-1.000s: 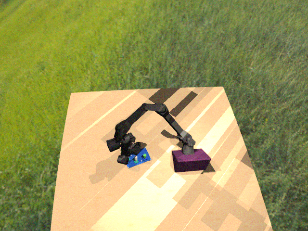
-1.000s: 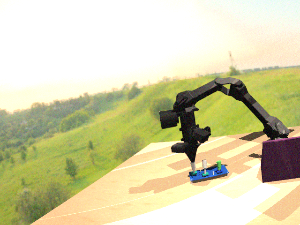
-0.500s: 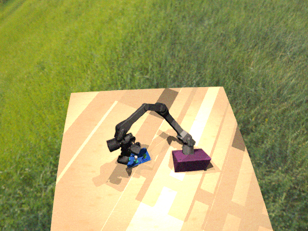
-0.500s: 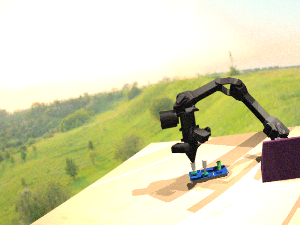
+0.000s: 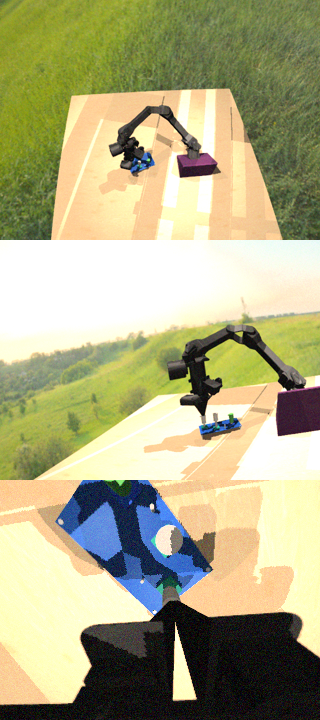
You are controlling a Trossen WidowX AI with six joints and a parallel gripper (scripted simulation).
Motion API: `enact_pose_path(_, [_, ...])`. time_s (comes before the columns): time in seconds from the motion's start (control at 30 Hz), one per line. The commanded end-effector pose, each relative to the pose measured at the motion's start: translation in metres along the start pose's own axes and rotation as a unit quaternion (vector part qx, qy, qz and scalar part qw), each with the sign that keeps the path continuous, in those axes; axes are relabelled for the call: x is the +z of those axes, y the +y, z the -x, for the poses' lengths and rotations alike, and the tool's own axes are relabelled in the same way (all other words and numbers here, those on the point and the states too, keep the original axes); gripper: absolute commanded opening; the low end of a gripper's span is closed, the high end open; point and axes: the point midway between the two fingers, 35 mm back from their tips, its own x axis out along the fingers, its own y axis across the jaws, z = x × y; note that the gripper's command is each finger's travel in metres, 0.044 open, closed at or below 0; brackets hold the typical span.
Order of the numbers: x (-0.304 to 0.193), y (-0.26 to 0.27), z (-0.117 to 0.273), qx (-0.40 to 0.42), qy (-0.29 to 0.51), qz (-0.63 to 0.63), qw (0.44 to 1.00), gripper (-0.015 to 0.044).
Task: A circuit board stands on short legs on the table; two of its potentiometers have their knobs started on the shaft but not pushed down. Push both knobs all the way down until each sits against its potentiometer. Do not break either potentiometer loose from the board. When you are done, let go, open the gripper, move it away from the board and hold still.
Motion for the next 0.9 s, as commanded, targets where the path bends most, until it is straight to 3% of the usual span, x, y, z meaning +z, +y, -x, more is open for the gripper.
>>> enact_pose_path(0.0, [-0.0013,0.0014,-0.0014,0.002,0.002,0.0,1.0,0.0])
enact_pose_path(0.87, [-0.0013,0.0014,-0.0061,0.002,0.002,0.0,1.0,0.0])
